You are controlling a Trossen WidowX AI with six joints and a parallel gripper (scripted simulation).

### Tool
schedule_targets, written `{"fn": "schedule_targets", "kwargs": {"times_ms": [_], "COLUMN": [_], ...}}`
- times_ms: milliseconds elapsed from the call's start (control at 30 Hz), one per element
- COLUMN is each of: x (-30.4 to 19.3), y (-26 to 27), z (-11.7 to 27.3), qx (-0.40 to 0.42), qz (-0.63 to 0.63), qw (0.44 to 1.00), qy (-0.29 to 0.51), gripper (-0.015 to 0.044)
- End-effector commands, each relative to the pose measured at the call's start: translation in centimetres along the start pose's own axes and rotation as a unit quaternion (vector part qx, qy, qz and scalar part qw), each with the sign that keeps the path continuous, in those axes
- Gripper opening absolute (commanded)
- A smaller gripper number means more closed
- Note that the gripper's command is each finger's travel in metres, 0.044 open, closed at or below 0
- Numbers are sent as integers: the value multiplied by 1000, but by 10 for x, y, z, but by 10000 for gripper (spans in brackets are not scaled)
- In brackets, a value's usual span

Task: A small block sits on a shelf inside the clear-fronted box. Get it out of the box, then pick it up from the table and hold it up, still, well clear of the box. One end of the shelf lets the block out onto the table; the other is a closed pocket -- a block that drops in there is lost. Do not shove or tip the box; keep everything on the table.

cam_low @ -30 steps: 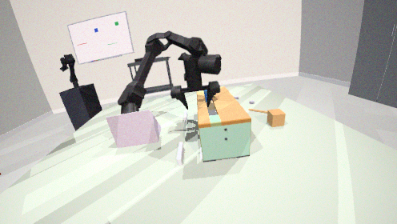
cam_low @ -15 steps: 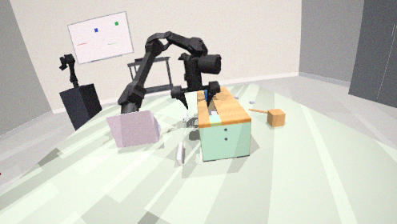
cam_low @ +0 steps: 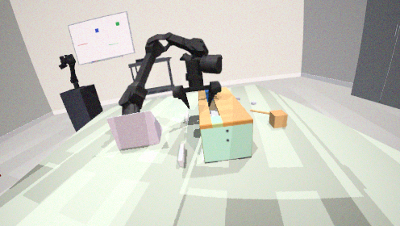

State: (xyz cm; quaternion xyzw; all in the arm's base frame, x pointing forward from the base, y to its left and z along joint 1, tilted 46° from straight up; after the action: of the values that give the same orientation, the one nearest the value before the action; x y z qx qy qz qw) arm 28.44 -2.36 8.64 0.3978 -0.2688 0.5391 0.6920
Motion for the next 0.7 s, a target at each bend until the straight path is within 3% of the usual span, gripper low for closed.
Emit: {"fn": "schedule_targets", "kwargs": {"times_ms": [0,667], "x": [5,2], "y": [1,0], "z": [-2,-2], "qx": [1,1], "qz": [0,0], "qw": [1000,1000], "qy": [-2,-2], "gripper": [400,400]}}
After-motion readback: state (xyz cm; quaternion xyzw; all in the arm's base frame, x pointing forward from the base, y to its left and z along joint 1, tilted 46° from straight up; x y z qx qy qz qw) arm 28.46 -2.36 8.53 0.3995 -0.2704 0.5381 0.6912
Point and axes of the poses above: the point midway between the two fingers, 35 mm back from their tips, its own z axis back along the fingers, its own y axis across the jaws, x = y × z, the point moved 7 cm from there along z, back along the fingers, and after that the axes turned 14 degrees about -z, right-handed, at the moved point
